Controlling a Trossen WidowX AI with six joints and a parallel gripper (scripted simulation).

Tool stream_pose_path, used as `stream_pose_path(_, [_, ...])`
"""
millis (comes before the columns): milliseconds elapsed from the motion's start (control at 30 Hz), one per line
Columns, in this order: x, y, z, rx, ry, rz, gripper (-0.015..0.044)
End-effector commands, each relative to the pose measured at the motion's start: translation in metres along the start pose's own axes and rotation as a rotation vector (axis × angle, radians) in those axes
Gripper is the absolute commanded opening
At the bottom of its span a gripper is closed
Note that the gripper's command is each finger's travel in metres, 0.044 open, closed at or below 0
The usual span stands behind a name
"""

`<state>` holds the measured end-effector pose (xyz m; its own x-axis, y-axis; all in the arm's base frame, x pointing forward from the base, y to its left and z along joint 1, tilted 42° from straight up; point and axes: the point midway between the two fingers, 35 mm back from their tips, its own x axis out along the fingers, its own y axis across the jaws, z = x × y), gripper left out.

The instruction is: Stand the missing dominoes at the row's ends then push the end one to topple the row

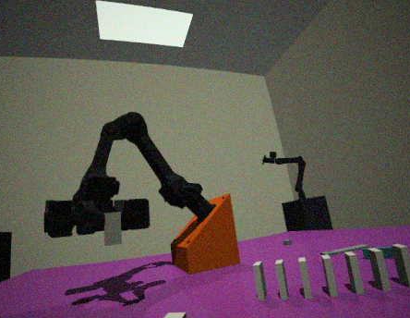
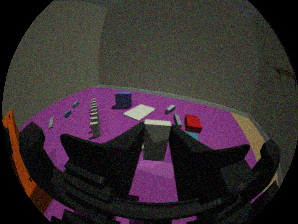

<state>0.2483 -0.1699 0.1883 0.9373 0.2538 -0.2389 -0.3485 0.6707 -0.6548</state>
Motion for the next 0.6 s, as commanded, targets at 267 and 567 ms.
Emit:
stream_pose_path(267, [0.006, -0.005, -0.037, 0.001, 0.003, 0.000, 0.0107])
stream_pose_path(567, [0.011, -0.004, -0.068, 0.003, 0.004, 0.001, 0.0107])
